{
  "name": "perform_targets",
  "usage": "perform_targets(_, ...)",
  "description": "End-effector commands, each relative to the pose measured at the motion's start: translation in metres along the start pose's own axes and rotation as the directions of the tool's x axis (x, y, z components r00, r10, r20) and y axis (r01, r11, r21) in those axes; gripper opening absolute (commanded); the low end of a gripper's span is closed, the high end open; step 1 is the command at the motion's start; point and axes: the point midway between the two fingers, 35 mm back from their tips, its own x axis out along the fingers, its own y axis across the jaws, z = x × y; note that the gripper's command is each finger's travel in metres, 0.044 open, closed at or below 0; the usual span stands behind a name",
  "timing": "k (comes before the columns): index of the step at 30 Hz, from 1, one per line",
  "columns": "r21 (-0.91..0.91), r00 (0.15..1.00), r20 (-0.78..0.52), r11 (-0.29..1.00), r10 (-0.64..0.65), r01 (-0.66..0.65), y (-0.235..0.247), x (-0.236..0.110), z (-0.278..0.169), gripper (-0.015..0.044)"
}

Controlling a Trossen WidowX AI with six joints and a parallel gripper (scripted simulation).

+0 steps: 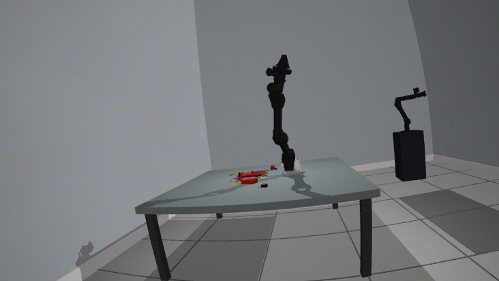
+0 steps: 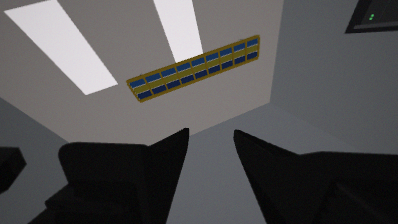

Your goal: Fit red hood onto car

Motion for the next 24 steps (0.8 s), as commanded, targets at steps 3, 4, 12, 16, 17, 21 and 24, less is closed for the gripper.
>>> perform_targets(3,0.05,0.997,0.003,0.996,0.073,-0.073,0.023,0.003,-0.004,0.0298)
perform_targets(4,0.082,0.993,0.008,0.989,0.121,-0.121,0.039,0.005,-0.006,0.0324)
perform_targets(12,0.252,0.903,0.076,0.868,0.422,-0.427,0.143,-0.006,-0.006,0.044)
perform_targets(16,0.307,0.822,0.13,0.766,0.554,-0.564,0.192,-0.023,0.003,0.044)
perform_targets(17,0.328,0.796,0.145,0.73,0.588,-0.599,0.205,-0.029,0.006,0.044)
perform_targets(21,0.398,0.671,0.212,0.564,0.711,-0.723,0.255,-0.057,0.021,0.044)
perform_targets(24,0.439,0.557,0.27,0.415,0.785,-0.797,0.29,-0.084,0.037,0.044)
